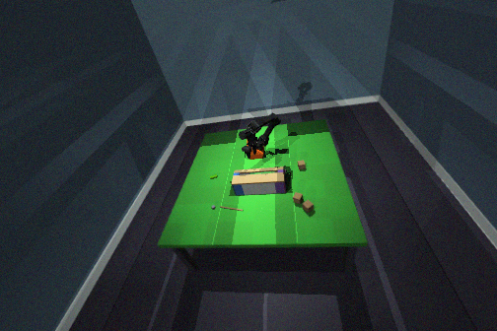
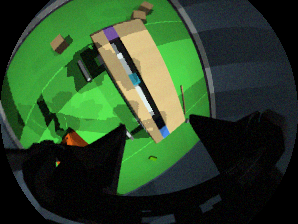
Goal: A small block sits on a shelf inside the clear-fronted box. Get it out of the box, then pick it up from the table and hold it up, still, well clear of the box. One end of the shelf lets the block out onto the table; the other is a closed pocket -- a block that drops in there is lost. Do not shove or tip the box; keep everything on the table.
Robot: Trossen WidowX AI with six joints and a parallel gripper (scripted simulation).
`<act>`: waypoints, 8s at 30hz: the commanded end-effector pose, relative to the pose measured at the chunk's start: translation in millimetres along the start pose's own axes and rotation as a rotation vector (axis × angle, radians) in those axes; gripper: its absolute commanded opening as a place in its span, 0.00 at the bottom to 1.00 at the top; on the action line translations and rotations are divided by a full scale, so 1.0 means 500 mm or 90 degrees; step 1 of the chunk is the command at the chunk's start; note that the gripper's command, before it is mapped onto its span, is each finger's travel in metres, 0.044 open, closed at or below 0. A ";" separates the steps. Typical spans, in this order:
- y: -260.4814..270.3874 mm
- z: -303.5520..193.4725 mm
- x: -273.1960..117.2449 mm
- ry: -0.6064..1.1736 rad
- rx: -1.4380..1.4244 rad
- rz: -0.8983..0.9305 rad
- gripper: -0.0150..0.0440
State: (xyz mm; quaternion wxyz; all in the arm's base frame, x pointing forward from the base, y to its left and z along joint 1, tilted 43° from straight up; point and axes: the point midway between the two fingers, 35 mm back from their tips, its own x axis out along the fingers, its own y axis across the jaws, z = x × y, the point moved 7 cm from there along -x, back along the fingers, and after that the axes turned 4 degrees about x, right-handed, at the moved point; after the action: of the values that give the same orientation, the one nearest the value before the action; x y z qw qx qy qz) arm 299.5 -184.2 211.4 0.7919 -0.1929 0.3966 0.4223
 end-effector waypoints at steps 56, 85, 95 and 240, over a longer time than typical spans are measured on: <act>0.059 -0.019 0.301 -0.164 -0.206 0.248 0.93; 0.090 0.039 0.316 -0.161 -0.211 0.252 0.93; 0.089 0.039 0.317 -0.161 -0.211 0.251 0.93; 0.161 0.233 0.266 -0.162 -0.211 0.252 0.93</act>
State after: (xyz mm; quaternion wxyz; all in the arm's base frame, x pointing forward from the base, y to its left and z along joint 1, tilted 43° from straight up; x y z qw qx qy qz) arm 329.8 11.4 172.2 0.6939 -0.1818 0.2511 0.6499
